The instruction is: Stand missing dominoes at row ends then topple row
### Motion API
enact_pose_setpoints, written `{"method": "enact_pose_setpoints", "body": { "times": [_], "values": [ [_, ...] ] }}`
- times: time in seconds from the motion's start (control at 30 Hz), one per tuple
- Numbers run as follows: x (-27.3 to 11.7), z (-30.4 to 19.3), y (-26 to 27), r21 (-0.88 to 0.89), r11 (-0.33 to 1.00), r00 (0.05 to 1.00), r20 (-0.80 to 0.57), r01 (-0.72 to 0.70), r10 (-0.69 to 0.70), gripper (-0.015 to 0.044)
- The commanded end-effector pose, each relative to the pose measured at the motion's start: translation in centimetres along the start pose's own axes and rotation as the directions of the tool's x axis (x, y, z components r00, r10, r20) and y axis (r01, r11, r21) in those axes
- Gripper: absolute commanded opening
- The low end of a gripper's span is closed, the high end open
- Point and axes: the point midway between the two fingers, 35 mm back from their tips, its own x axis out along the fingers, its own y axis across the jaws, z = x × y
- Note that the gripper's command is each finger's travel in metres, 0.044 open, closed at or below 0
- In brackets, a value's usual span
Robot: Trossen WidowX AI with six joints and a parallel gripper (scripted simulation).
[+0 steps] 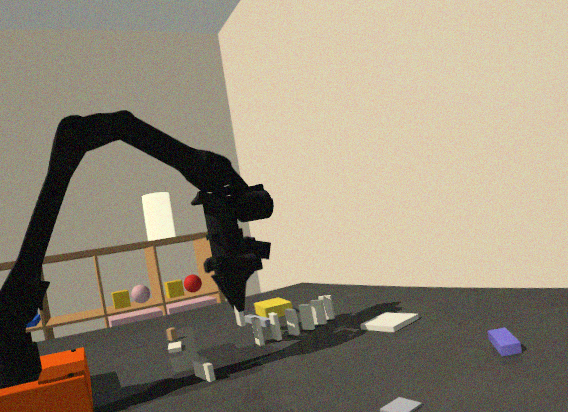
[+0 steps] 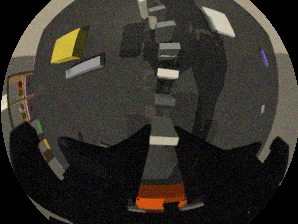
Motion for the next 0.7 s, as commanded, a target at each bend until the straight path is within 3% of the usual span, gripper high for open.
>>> {"method": "enact_pose_setpoints", "body": {
  "times": [0.0,0.13,0.6,0.67],
  "values": [
    [2.5,-0.5,-0.2,0.005,1.000,1.000,-0.018,0.008,-0.008,0.0107],
    [4.1,-0.9,-0.3,0.005,1.000,1.000,-0.019,0.008,-0.008,0.0107],
    [4.1,-0.9,-0.3,0.005,1.000,1.000,-0.019,0.008,-0.008,0.0107],
    [4.1,-0.9,-0.3,0.005,1.000,1.000,-0.019,0.008,-0.008,0.0160]
  ]
}}
